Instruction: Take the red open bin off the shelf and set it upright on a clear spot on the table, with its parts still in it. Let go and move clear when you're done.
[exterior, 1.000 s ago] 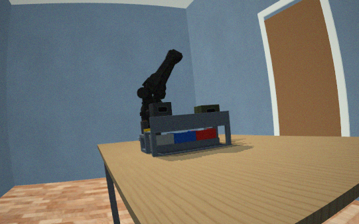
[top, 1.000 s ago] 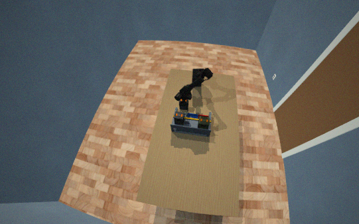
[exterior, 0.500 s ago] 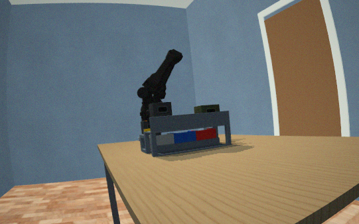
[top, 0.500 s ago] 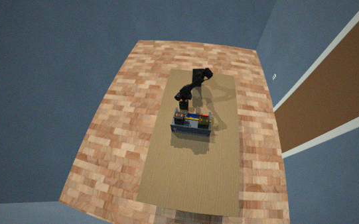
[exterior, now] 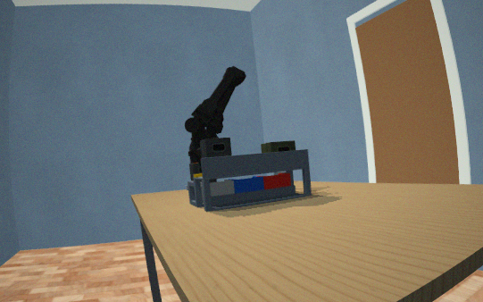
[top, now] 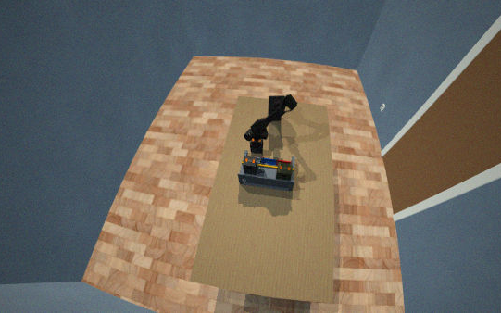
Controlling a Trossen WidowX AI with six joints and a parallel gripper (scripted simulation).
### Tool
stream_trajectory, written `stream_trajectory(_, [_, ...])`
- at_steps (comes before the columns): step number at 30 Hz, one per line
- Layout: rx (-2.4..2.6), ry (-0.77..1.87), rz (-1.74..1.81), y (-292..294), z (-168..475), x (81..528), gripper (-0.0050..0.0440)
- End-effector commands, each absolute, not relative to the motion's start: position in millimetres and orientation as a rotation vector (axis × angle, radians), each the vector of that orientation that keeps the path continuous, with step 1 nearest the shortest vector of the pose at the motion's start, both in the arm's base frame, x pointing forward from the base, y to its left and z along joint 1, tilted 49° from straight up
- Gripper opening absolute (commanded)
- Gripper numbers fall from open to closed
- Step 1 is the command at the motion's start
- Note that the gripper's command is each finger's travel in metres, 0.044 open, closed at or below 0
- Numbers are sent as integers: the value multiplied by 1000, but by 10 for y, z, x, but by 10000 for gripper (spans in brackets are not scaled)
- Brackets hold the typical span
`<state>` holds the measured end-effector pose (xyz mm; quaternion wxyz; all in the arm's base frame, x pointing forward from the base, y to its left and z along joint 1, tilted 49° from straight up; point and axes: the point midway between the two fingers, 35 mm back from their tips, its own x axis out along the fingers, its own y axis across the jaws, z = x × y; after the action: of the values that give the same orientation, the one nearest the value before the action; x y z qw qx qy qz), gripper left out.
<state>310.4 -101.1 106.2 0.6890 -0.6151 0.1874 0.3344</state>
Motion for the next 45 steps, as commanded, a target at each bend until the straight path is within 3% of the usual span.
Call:
stream_trajectory(1, [-1404,415,699,-1078,1212,3092,0])
stream_trajectory(45, [-1398,411,721,-1037,1160,3109,0])
